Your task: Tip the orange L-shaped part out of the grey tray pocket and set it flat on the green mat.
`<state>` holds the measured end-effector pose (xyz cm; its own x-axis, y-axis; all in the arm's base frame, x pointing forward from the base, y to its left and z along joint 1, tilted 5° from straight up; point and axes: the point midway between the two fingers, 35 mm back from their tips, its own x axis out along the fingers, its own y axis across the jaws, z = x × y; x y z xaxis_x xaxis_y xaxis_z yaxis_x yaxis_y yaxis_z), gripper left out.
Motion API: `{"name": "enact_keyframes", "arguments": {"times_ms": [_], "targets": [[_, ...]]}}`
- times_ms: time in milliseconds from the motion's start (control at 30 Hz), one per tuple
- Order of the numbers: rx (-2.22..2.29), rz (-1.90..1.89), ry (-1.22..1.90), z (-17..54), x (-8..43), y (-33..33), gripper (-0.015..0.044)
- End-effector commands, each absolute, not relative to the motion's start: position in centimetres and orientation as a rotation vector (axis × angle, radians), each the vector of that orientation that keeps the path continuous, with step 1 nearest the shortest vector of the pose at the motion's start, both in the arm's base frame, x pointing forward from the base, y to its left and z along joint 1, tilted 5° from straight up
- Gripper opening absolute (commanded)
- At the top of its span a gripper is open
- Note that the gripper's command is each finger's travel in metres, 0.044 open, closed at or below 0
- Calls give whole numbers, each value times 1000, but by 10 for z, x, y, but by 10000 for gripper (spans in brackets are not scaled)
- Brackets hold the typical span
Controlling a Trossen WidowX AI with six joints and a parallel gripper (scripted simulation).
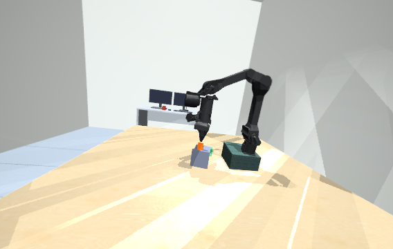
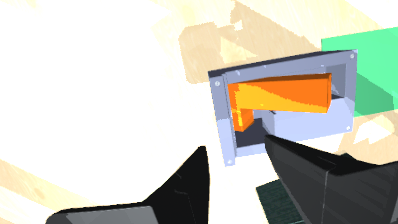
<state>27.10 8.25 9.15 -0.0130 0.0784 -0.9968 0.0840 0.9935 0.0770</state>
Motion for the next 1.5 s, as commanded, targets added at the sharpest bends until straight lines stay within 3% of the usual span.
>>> {"name": "enact_keyframes", "arguments": {"times_ms": [0,133,267,833,1467], "targets": [[128,-4,1582,92,272,83,180],[128,-4,1582,92,272,83,180],[23,100,1578,92,273,76,280],[-1048,1156,1238,90,274,5,280],[-1089,1197,1212,78,274,3,280]]}}
